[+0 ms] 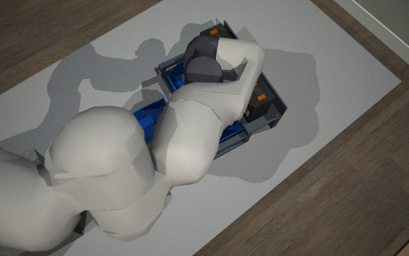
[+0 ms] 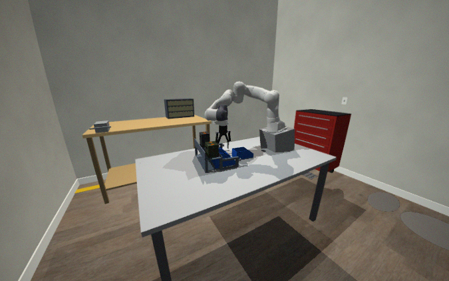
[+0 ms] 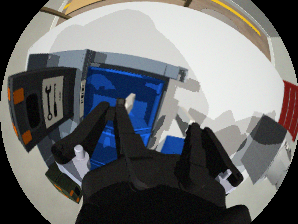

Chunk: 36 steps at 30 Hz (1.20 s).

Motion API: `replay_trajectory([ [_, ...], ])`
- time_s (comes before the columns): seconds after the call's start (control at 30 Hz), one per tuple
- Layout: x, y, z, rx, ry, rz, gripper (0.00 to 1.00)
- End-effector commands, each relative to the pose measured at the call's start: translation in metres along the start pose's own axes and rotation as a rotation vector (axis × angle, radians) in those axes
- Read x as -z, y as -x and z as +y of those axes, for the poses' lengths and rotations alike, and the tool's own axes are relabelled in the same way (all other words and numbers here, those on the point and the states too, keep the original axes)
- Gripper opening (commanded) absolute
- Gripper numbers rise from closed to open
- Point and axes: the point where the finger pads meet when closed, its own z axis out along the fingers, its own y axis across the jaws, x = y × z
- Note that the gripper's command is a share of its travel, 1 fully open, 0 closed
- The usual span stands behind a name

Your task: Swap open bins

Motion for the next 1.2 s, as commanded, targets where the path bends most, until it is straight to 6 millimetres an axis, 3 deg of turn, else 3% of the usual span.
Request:
replay_trajectory([
  [0.0, -0.0034, 0.0013, -0.0016, 0.005, -0.005, -0.002, 0.57],
  [1.17, -0.0131, 0.0013, -0.0016, 0.005, -0.005, -0.002, 0.57],
])
